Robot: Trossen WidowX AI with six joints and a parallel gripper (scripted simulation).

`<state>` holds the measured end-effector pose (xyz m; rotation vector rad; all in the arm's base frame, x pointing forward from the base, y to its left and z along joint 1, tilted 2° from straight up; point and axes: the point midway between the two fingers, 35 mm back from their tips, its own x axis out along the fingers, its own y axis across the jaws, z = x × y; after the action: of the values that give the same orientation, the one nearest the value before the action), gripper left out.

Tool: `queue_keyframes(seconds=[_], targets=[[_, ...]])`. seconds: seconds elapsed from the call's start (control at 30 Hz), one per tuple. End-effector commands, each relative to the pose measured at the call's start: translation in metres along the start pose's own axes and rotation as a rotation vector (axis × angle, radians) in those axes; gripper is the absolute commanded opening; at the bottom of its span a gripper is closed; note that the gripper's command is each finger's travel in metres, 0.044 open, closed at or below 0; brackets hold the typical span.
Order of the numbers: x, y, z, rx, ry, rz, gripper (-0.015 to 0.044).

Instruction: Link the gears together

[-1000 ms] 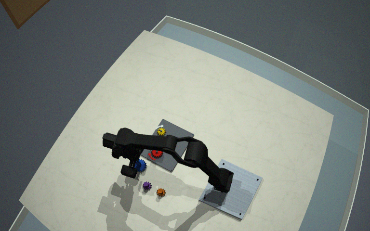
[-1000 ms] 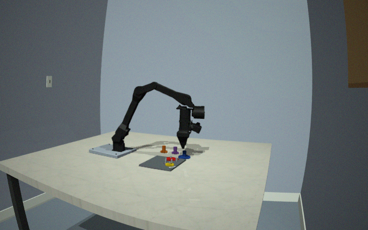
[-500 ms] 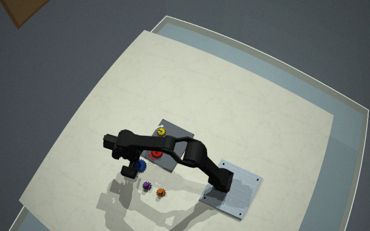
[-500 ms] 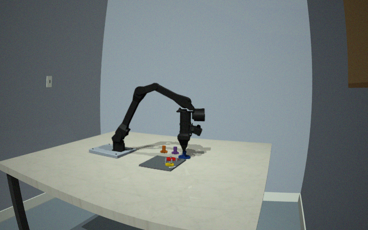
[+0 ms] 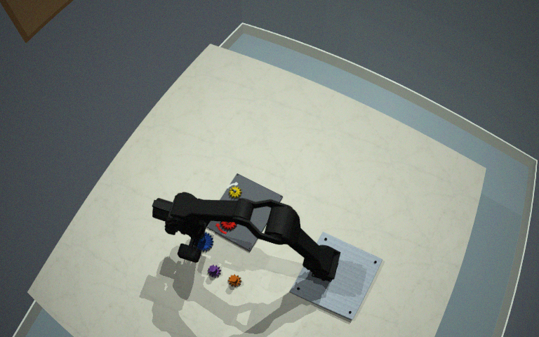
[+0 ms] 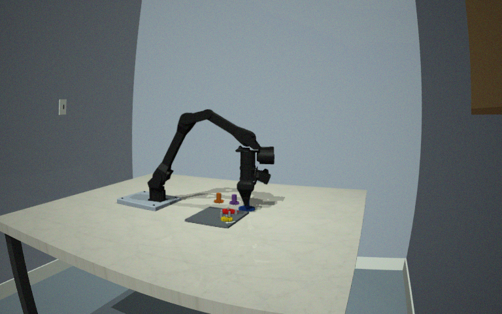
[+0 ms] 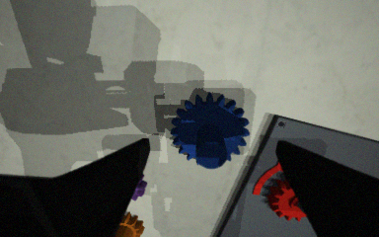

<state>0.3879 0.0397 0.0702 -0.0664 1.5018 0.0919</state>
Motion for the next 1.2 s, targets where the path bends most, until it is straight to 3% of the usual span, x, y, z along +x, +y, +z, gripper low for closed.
queue_keyframes(seconds=[0.0, 0.03, 0.5, 0.77, 1.17], targets=[[0.002, 0.001, -0.002, -0.005, 0.005, 0.003, 0.044], [0.002, 0.001, -0.002, -0.005, 0.005, 0.003, 0.044], [0.002, 0.001, -0.002, -0.005, 0.005, 0.003, 0.0072], [0.002, 0.001, -0.001, -0.006, 0.004, 0.004, 0.0], [-0.015, 0.01, 0.007, -0.044, -0.048, 0.019, 0.0]])
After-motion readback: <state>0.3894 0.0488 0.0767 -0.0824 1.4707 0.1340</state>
